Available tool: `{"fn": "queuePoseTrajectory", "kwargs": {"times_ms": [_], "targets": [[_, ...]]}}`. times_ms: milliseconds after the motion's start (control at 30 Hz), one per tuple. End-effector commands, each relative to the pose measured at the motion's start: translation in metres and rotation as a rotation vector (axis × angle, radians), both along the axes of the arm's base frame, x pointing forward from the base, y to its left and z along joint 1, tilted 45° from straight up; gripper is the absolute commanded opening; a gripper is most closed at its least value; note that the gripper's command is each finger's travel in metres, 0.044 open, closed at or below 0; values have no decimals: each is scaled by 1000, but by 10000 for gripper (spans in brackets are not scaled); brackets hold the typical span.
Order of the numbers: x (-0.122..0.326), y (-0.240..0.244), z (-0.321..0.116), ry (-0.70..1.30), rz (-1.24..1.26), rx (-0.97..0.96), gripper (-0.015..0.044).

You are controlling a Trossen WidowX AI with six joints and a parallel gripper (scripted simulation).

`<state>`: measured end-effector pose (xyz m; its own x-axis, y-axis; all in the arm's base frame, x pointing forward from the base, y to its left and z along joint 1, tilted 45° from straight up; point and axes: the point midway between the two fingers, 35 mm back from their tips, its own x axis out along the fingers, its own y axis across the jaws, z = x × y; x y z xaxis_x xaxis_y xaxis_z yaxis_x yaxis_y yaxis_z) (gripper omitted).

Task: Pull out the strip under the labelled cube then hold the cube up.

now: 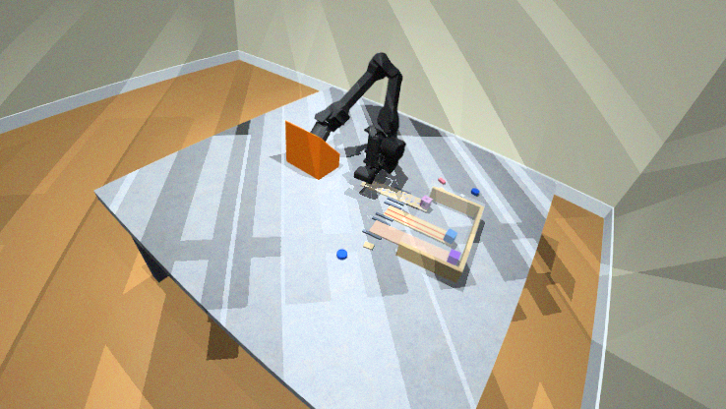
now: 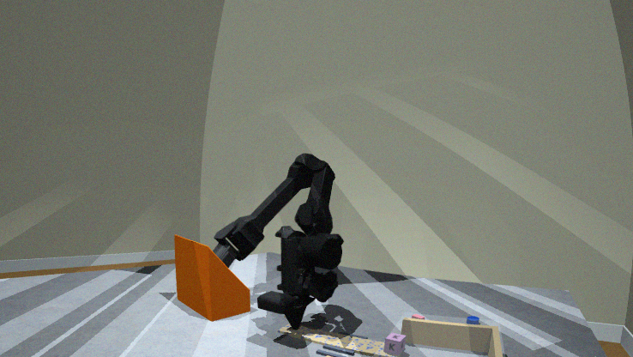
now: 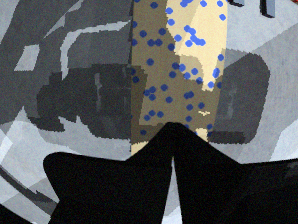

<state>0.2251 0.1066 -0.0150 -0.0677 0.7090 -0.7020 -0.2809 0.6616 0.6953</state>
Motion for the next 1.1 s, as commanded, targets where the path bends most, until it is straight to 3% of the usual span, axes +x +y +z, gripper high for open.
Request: {"fn": "queuePoseTrajectory", "kwargs": {"times_ms": [0,1067], "targets": [[-14,0,-4,19,14,-5,0],[-56,-11,-10,21,14,-6,0]]}}
